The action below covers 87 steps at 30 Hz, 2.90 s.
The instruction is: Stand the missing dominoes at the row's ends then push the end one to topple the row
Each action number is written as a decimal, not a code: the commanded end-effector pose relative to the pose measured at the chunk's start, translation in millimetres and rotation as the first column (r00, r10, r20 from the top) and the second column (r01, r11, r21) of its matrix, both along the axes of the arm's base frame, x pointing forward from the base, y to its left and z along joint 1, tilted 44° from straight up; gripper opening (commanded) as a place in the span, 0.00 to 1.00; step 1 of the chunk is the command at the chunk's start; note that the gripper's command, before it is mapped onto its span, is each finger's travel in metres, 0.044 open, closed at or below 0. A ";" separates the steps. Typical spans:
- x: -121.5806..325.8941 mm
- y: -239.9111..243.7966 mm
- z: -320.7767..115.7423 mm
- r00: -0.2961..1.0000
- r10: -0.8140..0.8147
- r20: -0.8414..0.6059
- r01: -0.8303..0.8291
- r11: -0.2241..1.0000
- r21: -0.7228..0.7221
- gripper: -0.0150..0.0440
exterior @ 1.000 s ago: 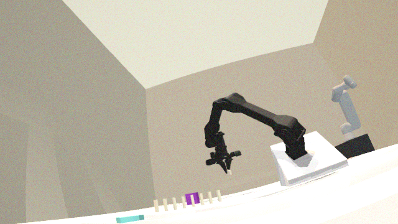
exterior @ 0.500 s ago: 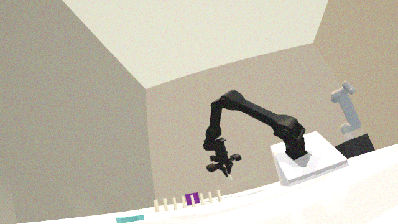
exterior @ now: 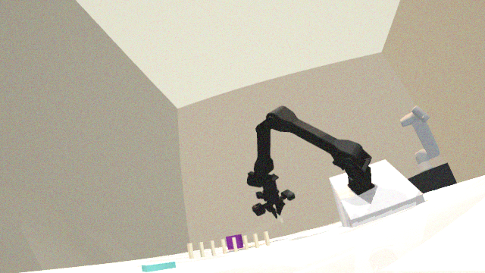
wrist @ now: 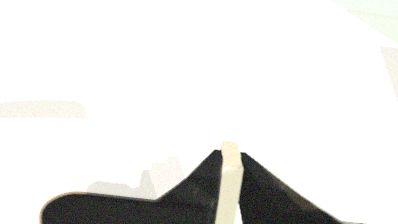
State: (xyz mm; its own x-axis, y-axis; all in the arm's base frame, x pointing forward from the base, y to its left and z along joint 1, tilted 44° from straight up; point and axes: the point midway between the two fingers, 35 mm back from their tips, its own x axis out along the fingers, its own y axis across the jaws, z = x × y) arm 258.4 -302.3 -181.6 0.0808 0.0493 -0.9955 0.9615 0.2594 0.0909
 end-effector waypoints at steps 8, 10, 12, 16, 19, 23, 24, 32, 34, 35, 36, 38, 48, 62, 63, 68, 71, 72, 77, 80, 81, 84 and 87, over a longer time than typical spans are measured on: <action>2.0 5.0 -1.4 0.999 -0.031 0.027 0.035 0.986 -0.160 0.29; 2.2 5.9 -0.8 0.999 -0.037 0.034 0.043 0.981 -0.187 0.29; 2.2 6.9 0.0 0.998 -0.043 0.043 0.052 0.976 -0.213 0.29; 2.1 9.0 2.4 0.997 -0.056 0.062 0.070 0.962 -0.264 0.29; 1.9 10.7 4.8 0.995 -0.065 0.078 0.086 0.950 -0.301 0.29; 1.2 13.3 8.8 0.992 -0.077 0.102 0.108 0.931 -0.349 0.29; 1.0 14.0 9.9 0.991 -0.080 0.108 0.114 0.926 -0.360 0.29; -1.8 20.3 21.5 0.981 -0.098 0.164 0.163 0.881 -0.443 0.29; -2.7 22.1 24.9 0.978 -0.102 0.179 0.175 0.869 -0.462 0.29; -3.2 23.0 26.7 0.977 -0.104 0.187 0.182 0.863 -0.471 0.29; -3.8 23.9 28.5 0.975 -0.106 0.195 0.189 0.857 -0.480 0.29; -4.9 25.7 32.3 0.971 -0.111 0.212 0.205 0.843 -0.497 0.29; -12.4 36.1 54.2 0.941 -0.135 0.309 0.297 0.766 -0.570 0.29; -21.5 46.2 76.9 0.904 -0.149 0.401 0.384 0.694 -0.609 0.29; -21.5 46.2 76.9 0.904 -0.149 0.401 0.384 0.694 -0.609 0.29; -21.5 46.2 76.9 0.904 -0.149 0.401 0.384 0.694 -0.609 0.29; -21.5 46.2 76.9 0.904 -0.149 0.401 0.384 0.694 -0.609 0.29; -21.5 46.2 76.9 0.904 -0.149 0.401 0.384 0.694 -0.609 0.29; -21.3 46.5 76.4 0.904 -0.149 0.401 0.384 0.694 -0.608 0.29; -18.0 51.8 69.1 0.904 -0.151 0.400 0.384 0.698 -0.605 0.29; -16.6 54.1 65.9 0.904 -0.152 0.399 0.384 0.699 -0.603 0.29; -13.0 61.2 56.4 0.904 -0.155 0.398 0.384 0.703 -0.599 0.29; -9.9 68.3 47.1 0.905 -0.157 0.396 0.384 0.705 -0.596 0.29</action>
State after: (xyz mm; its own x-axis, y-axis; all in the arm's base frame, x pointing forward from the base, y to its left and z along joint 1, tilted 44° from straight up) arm 244.8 -242.3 -123.5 0.2787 -0.6692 -0.6889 0.9519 0.0976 0.2903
